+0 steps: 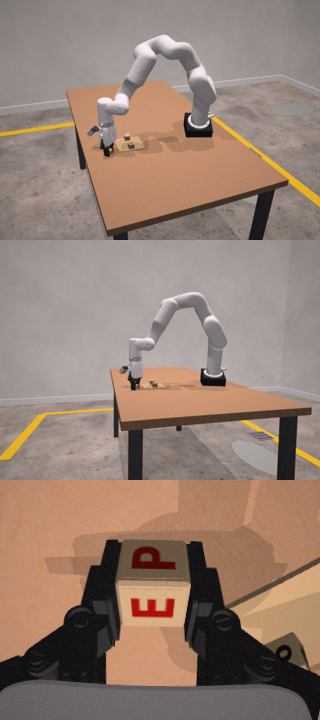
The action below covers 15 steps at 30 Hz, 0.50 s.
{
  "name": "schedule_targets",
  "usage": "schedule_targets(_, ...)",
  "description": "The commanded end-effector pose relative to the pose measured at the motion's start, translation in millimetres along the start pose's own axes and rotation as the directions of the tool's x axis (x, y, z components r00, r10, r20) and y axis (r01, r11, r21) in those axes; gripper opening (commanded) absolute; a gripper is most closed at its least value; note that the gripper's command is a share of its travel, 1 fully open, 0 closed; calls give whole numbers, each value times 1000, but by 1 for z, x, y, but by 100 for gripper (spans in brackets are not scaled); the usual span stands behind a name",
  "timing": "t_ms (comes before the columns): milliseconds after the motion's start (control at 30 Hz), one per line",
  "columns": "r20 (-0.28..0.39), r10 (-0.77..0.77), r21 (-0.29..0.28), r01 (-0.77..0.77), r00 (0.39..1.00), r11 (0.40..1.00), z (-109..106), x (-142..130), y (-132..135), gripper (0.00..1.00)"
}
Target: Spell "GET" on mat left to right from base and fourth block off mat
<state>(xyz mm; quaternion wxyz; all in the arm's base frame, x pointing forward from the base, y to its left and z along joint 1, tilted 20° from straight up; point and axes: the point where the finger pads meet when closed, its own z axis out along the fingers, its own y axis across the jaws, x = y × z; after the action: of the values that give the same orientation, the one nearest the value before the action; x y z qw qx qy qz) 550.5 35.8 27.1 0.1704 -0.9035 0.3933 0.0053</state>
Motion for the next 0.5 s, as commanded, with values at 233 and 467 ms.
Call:
schedule_targets(233,-4,0,2,0,1000,1000,-2,2,-1,27)
schedule_targets(467,-4,0,2,0,1000,1000,-11,2,-1,27)
